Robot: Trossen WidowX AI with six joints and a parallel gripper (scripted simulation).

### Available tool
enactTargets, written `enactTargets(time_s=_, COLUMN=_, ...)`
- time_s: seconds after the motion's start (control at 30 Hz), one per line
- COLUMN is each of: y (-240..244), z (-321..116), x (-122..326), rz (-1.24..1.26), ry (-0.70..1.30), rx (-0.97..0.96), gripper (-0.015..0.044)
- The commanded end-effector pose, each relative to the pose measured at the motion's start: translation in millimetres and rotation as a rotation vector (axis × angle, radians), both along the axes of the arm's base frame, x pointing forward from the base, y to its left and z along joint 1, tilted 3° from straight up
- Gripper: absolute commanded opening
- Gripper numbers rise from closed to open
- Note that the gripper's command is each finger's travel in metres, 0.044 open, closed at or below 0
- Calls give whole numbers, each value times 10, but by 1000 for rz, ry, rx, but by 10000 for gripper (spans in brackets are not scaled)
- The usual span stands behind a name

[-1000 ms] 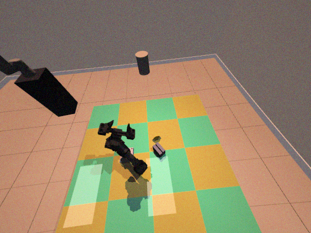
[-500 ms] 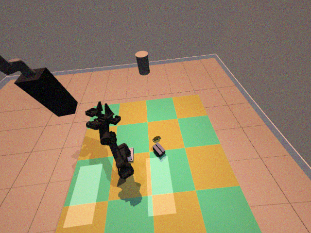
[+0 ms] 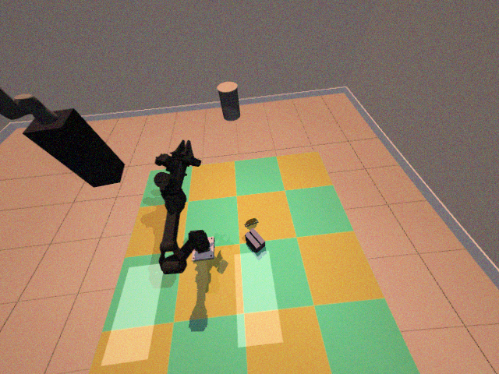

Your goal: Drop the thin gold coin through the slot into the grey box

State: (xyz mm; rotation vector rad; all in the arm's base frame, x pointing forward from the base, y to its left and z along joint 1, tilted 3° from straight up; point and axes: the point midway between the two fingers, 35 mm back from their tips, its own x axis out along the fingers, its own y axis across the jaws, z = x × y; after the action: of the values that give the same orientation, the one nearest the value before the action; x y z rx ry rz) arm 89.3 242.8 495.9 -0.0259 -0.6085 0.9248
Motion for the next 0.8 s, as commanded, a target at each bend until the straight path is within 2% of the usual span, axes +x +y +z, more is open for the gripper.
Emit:
enactTargets(time_s=0.0, y=265, z=-309, x=315, rz=-56, ry=71, rx=-163, gripper=161)
enactTargets(time_s=0.17, y=472, z=-899, x=893, rz=-158, ry=236, rx=-406, gripper=161)
enactTargets(time_s=0.3, y=417, z=-1392, x=1358, rz=-254, ry=411, rx=-556, gripper=161)
enactTargets(time_s=0.53, y=53, z=-2148, x=1938, rz=-403, ry=735, rx=-736, gripper=161)
enactTargets(time_s=0.77, y=-561, z=-2941, x=2281, rz=-546, ry=1198, rx=-851, gripper=161)
